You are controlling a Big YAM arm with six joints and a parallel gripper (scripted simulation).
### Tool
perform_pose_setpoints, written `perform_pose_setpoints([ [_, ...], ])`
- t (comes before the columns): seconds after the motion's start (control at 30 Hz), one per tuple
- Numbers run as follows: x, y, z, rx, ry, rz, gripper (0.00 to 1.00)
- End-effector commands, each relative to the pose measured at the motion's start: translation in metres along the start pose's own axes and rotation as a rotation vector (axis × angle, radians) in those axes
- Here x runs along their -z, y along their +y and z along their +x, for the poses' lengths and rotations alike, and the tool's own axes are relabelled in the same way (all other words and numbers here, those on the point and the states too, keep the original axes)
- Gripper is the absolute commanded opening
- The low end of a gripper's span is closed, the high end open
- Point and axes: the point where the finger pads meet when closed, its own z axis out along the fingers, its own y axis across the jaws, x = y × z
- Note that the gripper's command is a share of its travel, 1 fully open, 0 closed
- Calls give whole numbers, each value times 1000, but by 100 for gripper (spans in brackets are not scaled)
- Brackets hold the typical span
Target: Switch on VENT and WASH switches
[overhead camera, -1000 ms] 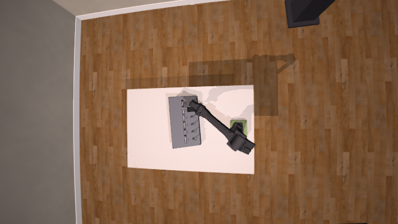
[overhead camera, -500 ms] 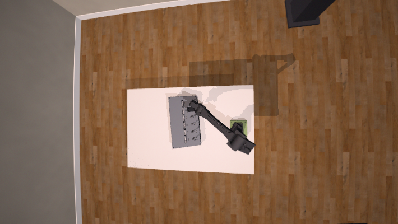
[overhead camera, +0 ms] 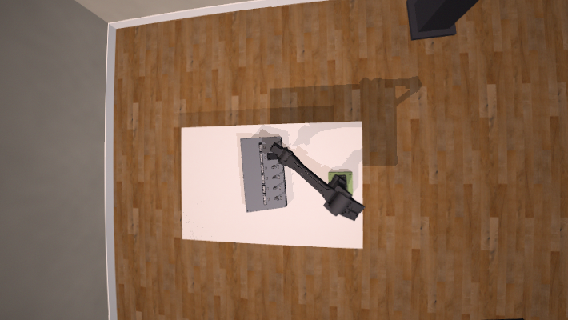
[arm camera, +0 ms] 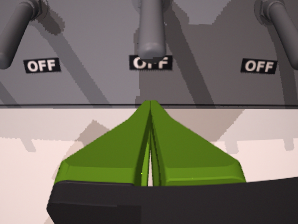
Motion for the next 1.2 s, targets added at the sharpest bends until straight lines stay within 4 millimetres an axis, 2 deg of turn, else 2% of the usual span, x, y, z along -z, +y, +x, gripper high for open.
perform_pose_setpoints([
  [0.0,2,5,-1,-5,2,-5,0],
  [0.27,-1,5,0,-9,11,-10,0],
  [0.47,8,-6,-28,7,-26,13,0],
  [1.13,8,-6,-42,8,-27,12,0],
  [1.17,9,-10,-41,-2,-27,19,0],
])
